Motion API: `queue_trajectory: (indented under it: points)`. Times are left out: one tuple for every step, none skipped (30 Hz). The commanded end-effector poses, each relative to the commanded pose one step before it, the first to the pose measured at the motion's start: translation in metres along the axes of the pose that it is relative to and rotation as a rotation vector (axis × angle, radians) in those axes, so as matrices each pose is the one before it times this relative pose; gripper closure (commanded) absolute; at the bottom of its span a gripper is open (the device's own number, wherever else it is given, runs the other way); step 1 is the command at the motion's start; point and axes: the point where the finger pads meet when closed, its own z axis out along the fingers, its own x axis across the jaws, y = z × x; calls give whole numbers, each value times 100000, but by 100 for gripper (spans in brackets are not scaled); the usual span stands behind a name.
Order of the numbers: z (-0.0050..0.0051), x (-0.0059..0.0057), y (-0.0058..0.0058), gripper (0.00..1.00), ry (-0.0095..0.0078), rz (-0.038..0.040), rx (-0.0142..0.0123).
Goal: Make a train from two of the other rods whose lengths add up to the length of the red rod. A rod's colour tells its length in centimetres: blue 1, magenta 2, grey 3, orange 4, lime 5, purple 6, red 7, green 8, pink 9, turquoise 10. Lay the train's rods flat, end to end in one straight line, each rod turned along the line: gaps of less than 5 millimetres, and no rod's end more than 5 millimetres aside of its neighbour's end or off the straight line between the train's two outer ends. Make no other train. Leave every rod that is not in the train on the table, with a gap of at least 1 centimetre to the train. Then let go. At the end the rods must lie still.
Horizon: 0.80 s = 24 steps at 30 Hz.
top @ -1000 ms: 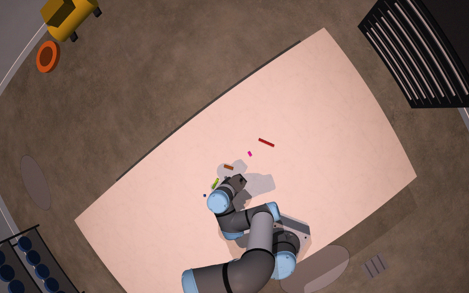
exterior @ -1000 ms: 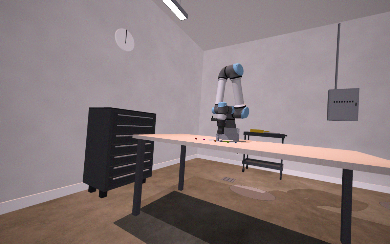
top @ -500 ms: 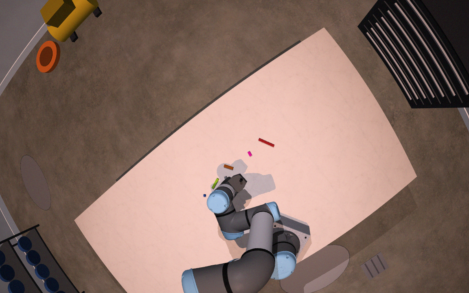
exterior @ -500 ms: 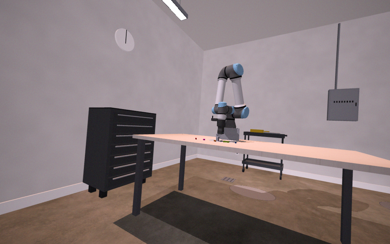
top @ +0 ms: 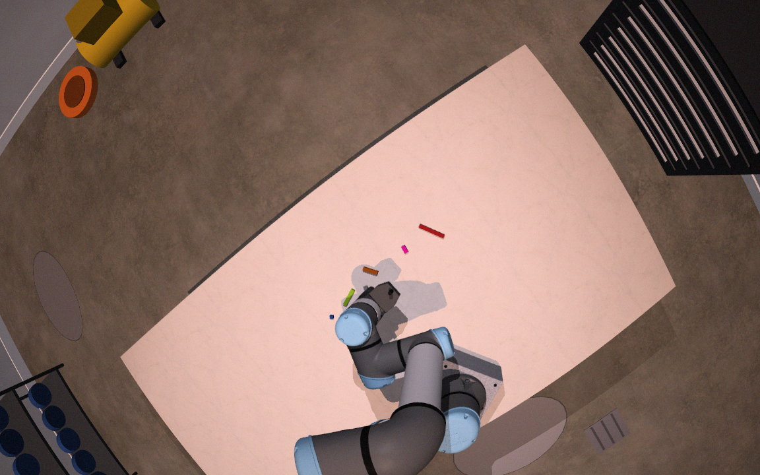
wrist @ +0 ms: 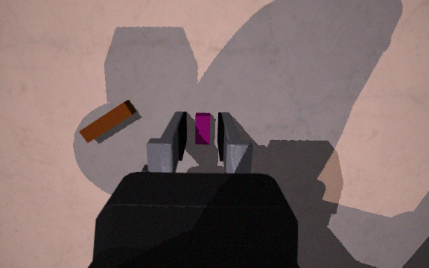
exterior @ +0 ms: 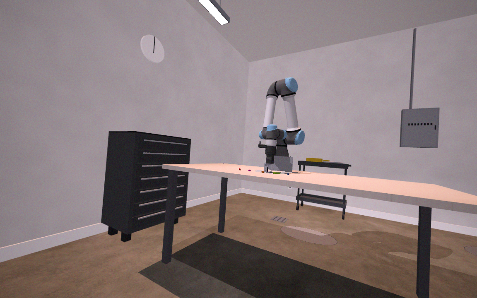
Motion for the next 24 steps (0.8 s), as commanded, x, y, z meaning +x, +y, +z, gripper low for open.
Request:
queue_trajectory:
  points:
    - [-45, -35, -12, 46, -112, 0, 38]
    - [-24, 0, 0, 46, 0, 0, 0]
    - [-37, 0, 0, 46, 0, 0, 0]
    - [-53, 0, 0, 46, 0, 0, 0]
    - [-71, 0, 0, 46, 0, 0, 0]
    - [-90, 0, 0, 46, 0, 0, 0]
    - [-109, 0, 0, 46, 0, 0, 0]
    - [-130, 1, 0, 46, 0, 0, 0]
    - [0, 0, 0, 46, 0, 0, 0]
    - [0, 0, 0, 46, 0, 0, 0]
    - [-151, -1, 0, 46, 0, 0, 0]
    - [-172, 0, 0, 46, 0, 0, 0]
    - [-192, 1, 0, 46, 0, 0, 0]
    - [-213, -1, 0, 46, 0, 0, 0]
    - [-231, 1, 1, 46, 0, 0, 0]
    - [-250, -1, -1, 46, 0, 0, 0]
    - [-267, 1, 1, 46, 0, 0, 0]
    - [-283, -1, -1, 46, 0, 0, 0]
    - [-297, 1, 0, 46, 0, 0, 0]
    - [-310, 0, 0, 46, 0, 0, 0]
    - [-321, 0, 0, 46, 0, 0, 0]
    - [-330, 1, 0, 46, 0, 0, 0]
    - [-338, 0, 0, 46, 0, 0, 0]
    - [-343, 0, 0, 46, 0, 0, 0]
